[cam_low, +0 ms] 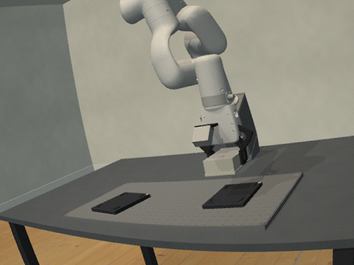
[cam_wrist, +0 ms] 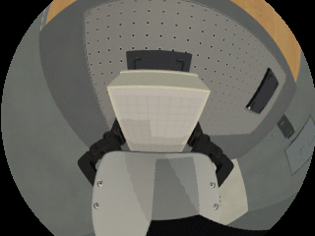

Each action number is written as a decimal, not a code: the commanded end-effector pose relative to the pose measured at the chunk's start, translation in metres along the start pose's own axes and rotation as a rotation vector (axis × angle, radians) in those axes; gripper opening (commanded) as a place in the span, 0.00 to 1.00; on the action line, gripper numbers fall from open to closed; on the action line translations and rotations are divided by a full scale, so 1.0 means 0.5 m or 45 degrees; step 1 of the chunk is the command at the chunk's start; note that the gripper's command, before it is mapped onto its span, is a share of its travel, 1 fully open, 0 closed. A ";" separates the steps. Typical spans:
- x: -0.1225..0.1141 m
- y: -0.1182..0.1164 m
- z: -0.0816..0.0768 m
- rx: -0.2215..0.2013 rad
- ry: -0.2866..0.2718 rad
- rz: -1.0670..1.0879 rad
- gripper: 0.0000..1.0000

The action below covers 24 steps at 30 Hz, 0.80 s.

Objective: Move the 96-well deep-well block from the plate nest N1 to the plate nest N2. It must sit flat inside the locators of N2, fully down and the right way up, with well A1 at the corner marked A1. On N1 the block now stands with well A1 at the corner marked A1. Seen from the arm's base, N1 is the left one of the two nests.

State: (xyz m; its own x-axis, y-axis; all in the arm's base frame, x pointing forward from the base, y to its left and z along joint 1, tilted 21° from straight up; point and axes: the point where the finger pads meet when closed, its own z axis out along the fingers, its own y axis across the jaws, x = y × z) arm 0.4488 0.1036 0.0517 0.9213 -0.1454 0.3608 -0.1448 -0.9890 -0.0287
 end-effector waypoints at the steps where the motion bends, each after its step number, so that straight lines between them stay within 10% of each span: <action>1: 0.002 -0.001 -0.016 0.002 -0.001 -0.001 0.00; 24: 0.006 0.032 -0.028 0.001 -0.001 0.188 0.00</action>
State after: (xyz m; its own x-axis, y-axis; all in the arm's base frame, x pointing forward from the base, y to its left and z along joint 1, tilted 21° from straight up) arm 0.4438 0.0981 0.0641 0.9117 -0.2089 0.3537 -0.2035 -0.9776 -0.0530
